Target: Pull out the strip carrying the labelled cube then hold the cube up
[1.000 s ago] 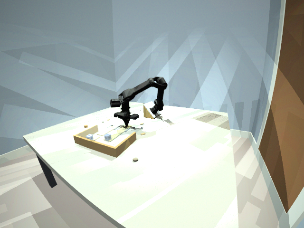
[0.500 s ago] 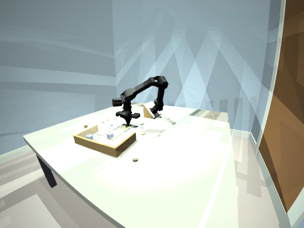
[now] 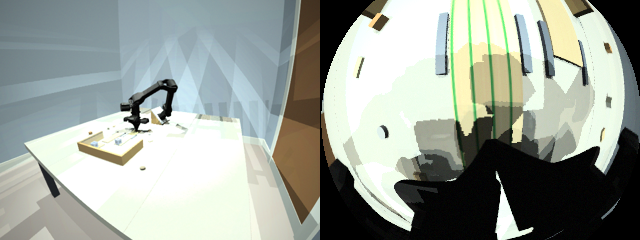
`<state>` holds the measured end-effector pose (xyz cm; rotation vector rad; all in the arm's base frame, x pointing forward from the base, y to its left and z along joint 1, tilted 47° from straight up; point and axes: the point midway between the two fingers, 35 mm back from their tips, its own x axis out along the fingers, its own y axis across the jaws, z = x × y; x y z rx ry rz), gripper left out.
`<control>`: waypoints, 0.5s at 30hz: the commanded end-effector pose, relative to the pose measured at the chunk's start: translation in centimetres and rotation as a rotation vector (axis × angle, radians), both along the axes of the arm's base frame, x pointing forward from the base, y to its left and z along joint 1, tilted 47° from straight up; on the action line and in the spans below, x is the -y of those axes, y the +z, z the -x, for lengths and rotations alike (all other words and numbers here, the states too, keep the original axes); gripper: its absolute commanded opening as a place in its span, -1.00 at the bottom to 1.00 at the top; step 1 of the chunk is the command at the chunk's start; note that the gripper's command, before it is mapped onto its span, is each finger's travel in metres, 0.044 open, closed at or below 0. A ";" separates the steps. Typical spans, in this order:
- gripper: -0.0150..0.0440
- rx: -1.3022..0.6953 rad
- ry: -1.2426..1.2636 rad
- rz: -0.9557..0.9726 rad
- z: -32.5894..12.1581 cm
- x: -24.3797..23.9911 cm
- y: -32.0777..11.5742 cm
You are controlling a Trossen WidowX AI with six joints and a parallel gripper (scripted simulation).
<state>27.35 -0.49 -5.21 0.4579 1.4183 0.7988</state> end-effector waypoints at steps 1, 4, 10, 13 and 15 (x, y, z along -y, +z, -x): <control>-0.49 -0.019 0.015 0.004 1.3 -0.2 -0.3; -0.49 -0.019 0.015 0.004 1.7 -0.1 -0.3; -0.49 -0.020 0.015 0.004 2.7 0.1 -0.4; -0.49 -0.020 0.015 0.004 3.1 0.1 -0.5; -0.49 -0.020 0.015 0.004 3.4 0.2 -0.5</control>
